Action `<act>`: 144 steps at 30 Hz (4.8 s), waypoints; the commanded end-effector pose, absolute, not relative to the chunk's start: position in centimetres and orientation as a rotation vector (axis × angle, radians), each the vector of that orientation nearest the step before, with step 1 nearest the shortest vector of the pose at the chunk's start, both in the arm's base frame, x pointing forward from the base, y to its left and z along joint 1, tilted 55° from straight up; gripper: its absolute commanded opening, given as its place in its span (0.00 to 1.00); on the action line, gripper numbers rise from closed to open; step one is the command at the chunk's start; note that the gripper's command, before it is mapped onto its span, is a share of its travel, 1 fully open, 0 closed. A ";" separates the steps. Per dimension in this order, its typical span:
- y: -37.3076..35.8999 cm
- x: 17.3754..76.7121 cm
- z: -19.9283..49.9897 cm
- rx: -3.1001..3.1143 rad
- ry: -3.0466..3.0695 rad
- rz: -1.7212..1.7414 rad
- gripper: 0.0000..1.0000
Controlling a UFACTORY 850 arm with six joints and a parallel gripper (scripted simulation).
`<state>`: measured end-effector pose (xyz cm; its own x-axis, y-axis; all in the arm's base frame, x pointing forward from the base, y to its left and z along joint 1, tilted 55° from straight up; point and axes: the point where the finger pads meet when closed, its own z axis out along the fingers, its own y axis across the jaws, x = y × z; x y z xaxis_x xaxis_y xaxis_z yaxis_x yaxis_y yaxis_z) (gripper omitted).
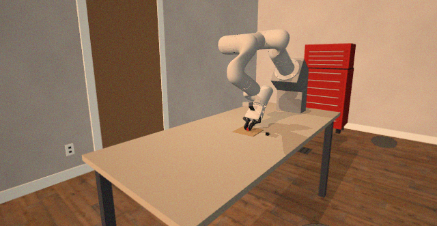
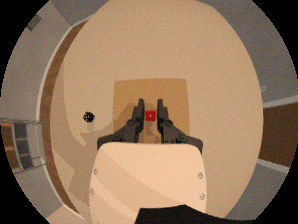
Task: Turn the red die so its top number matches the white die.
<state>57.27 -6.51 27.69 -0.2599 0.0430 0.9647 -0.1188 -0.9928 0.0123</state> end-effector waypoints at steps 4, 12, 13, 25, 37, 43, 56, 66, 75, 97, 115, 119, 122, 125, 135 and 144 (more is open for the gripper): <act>-6.5 57.2 27.7 1.845 -0.095 2.414 0.31; -6.5 57.2 27.7 1.845 -0.095 2.414 0.31; -6.5 57.2 27.7 1.845 -0.095 2.414 0.31; -6.5 57.2 27.7 1.845 -0.095 2.414 0.31; -6.5 57.2 27.7 1.845 -0.095 2.414 0.31; -6.5 57.2 27.7 1.845 -0.095 2.414 0.31; -6.4 56.2 27.4 1.845 -0.095 2.414 0.31; -6.1 53.4 26.7 1.845 -0.095 2.414 0.31; -6.0 52.4 26.4 1.845 -0.095 2.414 0.31; -5.4 47.9 29.6 1.845 -0.095 2.414 0.31; -5.3 47.7 30.5 1.986 -0.104 2.304 0.31; -5.3 47.9 31.2 2.119 -0.113 2.187 0.31; -5.3 47.9 31.8 2.229 -0.120 2.081 0.31; -5.3 48.0 32.3 2.300 -0.125 2.006 0.31; -5.4 48.2 33.7 2.507 -0.139 1.755 0.31; -5.4 48.4 35.1 2.679 -0.151 1.495 0.31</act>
